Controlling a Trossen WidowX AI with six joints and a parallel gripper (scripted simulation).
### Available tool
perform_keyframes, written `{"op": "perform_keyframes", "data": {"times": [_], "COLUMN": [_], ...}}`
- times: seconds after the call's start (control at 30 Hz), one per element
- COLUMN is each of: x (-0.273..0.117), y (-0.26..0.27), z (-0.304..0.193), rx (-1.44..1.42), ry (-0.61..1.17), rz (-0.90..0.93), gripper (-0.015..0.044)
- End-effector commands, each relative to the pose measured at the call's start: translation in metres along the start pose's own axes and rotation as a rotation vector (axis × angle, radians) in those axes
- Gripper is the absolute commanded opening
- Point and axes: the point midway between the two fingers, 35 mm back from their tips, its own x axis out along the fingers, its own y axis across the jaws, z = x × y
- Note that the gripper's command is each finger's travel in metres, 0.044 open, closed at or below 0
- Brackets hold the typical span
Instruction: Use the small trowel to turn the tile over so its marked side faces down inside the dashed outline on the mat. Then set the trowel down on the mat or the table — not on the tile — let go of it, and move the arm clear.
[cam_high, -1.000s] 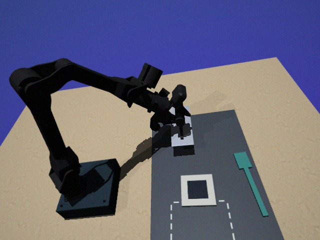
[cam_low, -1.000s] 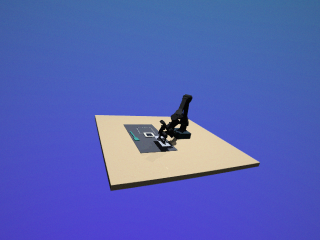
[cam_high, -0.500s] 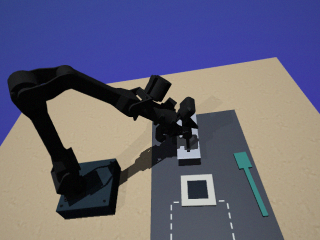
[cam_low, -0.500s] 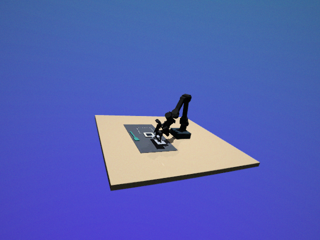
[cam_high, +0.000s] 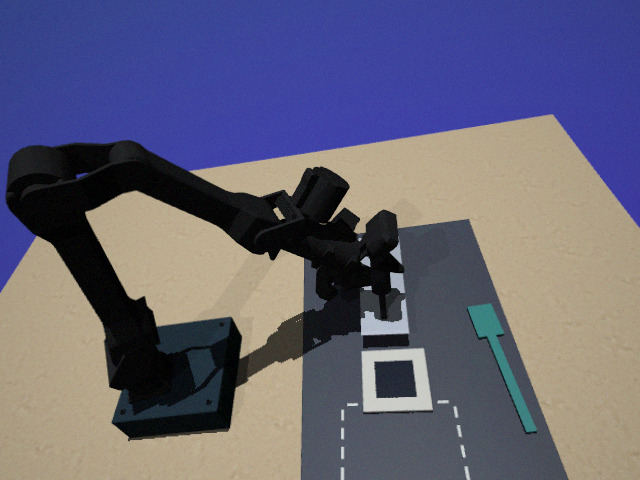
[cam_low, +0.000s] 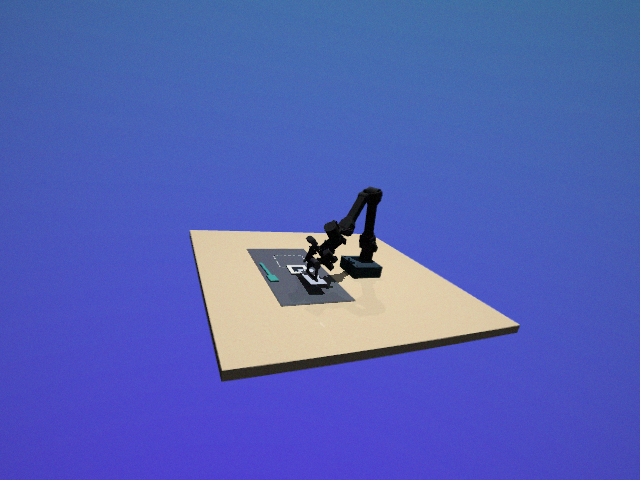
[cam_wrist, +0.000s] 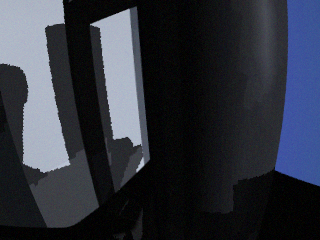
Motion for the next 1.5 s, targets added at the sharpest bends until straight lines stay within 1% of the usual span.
{"op": "perform_keyframes", "data": {"times": [0.0,0.9,1.47], "x": [-0.001,0.024,0.024], "y": [-0.005,0.025,0.022], "z": [0.001,-0.003,-0.03], "rx": [0.004,0.004,0.002], "ry": [-0.011,-0.011,-0.009], "rz": [-0.018,-0.017,-0.016], "gripper": [0.0,0.0,0.0]}}
